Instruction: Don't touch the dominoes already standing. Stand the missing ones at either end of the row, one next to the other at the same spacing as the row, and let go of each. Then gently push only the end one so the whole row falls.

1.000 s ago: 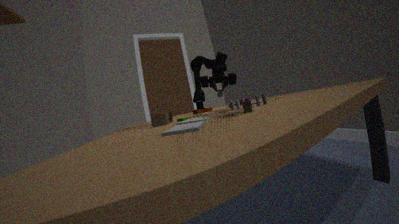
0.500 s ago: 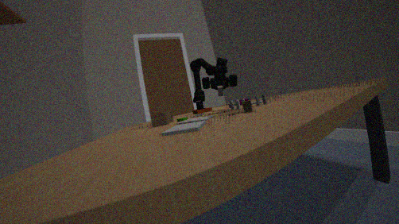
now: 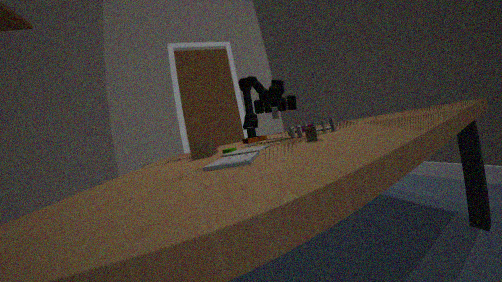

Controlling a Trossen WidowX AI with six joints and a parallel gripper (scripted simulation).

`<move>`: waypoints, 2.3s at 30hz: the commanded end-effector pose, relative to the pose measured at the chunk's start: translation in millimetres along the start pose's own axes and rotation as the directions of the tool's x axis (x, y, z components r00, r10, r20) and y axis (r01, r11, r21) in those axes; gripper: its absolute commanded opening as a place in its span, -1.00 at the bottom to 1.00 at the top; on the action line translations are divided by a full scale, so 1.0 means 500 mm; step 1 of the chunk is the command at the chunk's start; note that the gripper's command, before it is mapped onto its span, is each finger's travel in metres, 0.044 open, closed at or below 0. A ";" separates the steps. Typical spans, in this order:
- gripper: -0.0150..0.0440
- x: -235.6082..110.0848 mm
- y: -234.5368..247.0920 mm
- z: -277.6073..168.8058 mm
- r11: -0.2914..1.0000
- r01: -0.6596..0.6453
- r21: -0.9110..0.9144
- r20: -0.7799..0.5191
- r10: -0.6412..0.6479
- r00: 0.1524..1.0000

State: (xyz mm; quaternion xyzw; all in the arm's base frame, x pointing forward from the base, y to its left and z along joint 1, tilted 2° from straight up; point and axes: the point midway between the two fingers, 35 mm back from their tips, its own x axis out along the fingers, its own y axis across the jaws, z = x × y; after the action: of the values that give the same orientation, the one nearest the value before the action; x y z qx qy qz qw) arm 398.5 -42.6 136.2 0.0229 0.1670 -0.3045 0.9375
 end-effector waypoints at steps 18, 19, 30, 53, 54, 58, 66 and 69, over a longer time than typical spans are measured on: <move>-0.13 -0.104 -0.073 -0.016 0.990 0.058 0.131 0.235 -0.088 0.968; -0.13 -0.108 -0.077 -0.017 0.989 0.060 0.138 0.242 -0.092 0.966; -0.13 -0.112 -0.080 -0.018 0.988 0.061 0.143 0.248 -0.095 0.964; -0.13 -0.075 -0.061 -0.078 0.986 0.067 0.151 0.231 -0.101 0.968; -0.13 -0.073 -0.061 -0.082 0.986 0.067 0.151 0.230 -0.101 0.968; -0.13 -0.064 -0.057 -0.100 0.986 0.069 0.153 0.226 -0.103 0.969; -0.13 -0.048 -0.054 -0.138 0.985 0.072 0.157 0.216 -0.106 0.971; -0.13 -0.043 -0.053 -0.152 0.985 0.073 0.159 0.213 -0.107 0.971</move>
State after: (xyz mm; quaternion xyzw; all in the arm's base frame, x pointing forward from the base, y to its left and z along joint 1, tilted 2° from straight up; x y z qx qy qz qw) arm 343.6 -40.3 80.5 0.0475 0.0411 -0.3560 0.9324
